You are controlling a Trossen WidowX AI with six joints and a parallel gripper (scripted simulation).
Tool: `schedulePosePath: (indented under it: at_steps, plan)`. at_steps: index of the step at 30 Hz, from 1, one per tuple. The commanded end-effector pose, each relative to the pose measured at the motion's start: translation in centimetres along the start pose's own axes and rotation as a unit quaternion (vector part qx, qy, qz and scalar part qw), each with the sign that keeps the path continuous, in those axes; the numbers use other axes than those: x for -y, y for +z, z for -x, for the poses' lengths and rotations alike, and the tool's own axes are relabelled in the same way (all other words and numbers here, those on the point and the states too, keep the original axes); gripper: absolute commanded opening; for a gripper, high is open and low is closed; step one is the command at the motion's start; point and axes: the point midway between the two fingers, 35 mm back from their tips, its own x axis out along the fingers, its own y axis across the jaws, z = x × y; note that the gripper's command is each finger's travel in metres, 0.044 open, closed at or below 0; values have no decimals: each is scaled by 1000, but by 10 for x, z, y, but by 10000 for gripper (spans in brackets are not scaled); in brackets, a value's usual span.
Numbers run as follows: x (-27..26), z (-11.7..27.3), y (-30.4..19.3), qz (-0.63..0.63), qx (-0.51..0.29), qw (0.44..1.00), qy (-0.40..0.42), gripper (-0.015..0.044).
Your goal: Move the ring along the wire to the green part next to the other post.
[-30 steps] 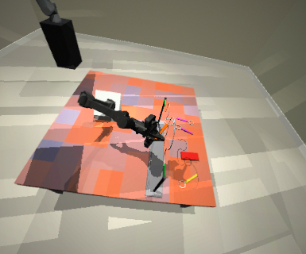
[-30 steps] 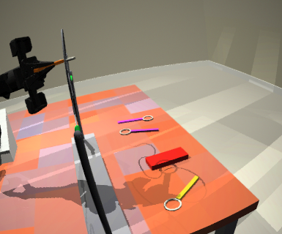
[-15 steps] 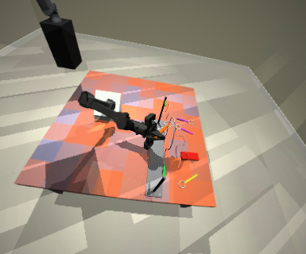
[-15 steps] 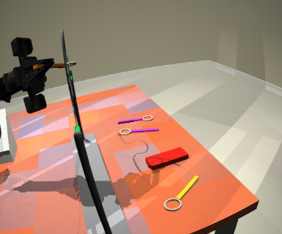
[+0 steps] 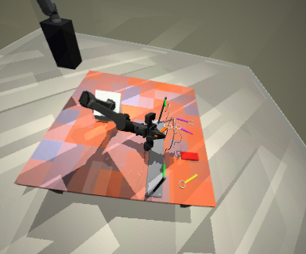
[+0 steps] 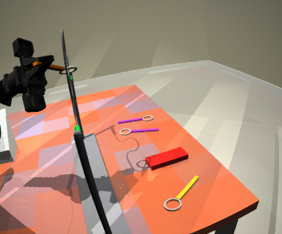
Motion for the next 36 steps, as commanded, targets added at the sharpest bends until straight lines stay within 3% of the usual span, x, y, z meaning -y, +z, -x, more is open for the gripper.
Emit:
schedulePosePath:
  at_steps: [1, 20, 36]
  plan:
    - [2, 0, -1, 23, 2, 1000, -16, -150]
    - [-8, 0, -4, 54, 4, 998, -33, -150]
    - [-48, 4, -6, -44, -10, 999, 22, -150]
